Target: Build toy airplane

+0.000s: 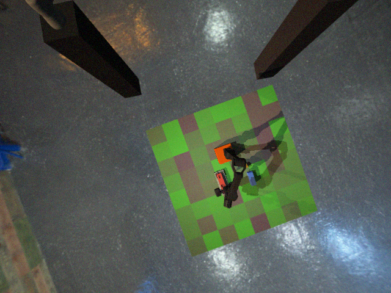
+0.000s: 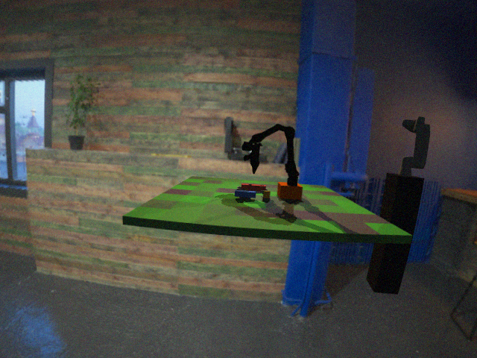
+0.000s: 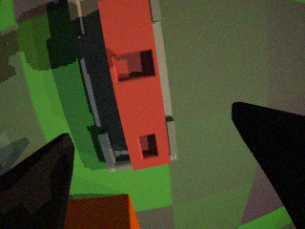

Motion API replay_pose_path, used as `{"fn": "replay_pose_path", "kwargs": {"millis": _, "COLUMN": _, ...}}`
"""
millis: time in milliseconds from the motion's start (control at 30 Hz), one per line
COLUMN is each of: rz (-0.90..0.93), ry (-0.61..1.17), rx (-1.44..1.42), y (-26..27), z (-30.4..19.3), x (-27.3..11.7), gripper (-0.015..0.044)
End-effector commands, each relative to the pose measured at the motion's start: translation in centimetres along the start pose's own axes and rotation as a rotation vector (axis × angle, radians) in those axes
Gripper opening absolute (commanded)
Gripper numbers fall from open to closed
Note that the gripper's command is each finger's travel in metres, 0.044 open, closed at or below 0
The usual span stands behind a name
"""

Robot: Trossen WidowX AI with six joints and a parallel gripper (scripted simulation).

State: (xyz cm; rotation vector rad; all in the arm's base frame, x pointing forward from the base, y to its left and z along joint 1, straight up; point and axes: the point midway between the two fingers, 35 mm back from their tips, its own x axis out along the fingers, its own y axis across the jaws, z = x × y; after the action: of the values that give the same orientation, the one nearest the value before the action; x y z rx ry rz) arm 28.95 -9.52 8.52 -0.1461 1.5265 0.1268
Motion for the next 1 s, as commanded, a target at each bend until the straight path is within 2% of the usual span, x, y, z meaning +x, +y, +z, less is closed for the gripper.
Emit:
{"fn": "replay_pose_path", "kwargs": {"millis": 0, "rz": 0.011, "ry": 0.017, "rx": -0.006, "y": 0.1, "z": -0.2, "x": -0.5, "gripper": 0.044}}
{"fn": "replay_pose_path", "kwargs": {"millis": 233, "rz": 0.007, "ry": 0.014, "rx": 0.042, "y": 0.8, "z": 0.6, "x": -0.1, "gripper": 0.044}}
{"fn": "replay_pose_path", "kwargs": {"millis": 533, "rz": 0.013, "ry": -0.004, "rx": 0.044, "y": 13.5, "z": 6.2, "x": 0.1, "gripper": 0.044}}
{"fn": "replay_pose_path", "kwargs": {"millis": 800, "rz": 0.032, "ry": 0.011, "rx": 0.042, "y": 26.1, "z": 5.9, "x": 0.3, "gripper": 0.044}}
{"fn": "replay_pose_path", "kwargs": {"millis": 967, "rz": 0.034, "ry": 0.014, "rx": 0.042, "y": 27.9, "z": 5.5, "x": 0.3, "gripper": 0.044}}
